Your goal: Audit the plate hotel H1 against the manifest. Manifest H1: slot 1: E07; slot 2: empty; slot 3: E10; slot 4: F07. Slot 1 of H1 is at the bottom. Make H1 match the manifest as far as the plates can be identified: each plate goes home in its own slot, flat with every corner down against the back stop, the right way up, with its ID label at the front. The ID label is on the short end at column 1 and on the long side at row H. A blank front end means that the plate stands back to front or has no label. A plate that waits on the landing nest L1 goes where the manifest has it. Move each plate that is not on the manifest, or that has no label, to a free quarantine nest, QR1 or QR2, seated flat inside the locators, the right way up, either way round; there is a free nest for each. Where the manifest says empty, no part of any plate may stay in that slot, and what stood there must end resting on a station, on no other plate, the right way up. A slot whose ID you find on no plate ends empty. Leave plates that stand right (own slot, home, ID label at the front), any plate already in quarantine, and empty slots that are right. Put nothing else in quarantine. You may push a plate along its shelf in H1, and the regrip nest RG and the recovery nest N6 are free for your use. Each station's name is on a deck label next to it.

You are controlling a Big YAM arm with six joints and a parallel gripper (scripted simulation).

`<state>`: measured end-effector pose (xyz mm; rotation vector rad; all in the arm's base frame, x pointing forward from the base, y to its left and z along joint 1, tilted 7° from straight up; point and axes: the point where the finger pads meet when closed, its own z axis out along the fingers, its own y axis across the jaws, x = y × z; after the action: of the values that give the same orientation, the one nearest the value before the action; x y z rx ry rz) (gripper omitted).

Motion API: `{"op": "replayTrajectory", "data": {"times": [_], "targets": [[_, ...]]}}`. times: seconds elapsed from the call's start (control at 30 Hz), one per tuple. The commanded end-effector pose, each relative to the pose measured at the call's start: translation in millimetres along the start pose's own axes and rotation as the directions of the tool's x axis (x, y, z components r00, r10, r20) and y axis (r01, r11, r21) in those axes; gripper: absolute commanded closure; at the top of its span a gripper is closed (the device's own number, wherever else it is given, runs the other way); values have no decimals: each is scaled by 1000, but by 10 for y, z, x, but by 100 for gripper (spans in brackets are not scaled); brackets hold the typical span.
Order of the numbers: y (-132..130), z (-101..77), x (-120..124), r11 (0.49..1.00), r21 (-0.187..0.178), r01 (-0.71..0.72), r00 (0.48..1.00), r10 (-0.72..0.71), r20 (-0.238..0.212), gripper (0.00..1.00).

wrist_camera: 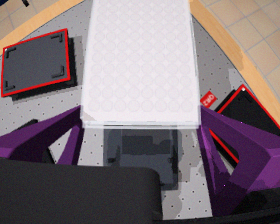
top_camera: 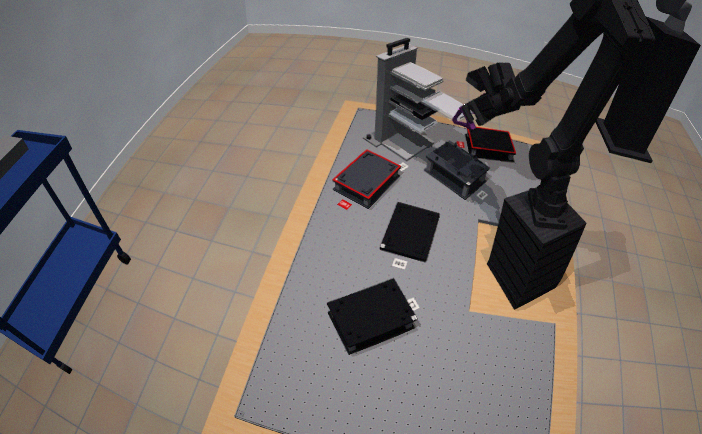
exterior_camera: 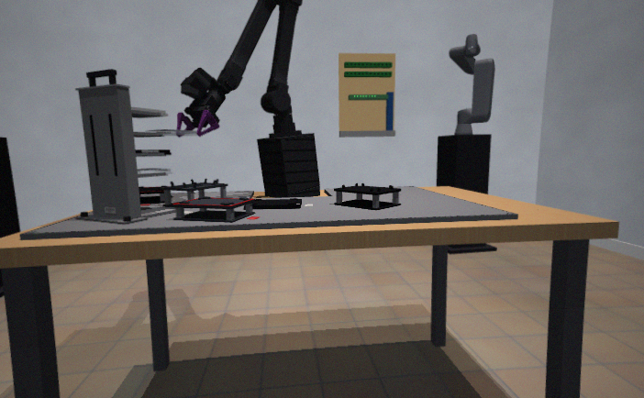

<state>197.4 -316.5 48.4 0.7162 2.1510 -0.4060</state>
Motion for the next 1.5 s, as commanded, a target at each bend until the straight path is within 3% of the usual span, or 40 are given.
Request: {"op": "replayTrajectory", "data": {"times": [0.0,1.47], "targets": [[-39,-56,-23,1000,9,15,1000,-15,11,14],[-63,-328,358,999,19,27,999,-27,29,14]]}}
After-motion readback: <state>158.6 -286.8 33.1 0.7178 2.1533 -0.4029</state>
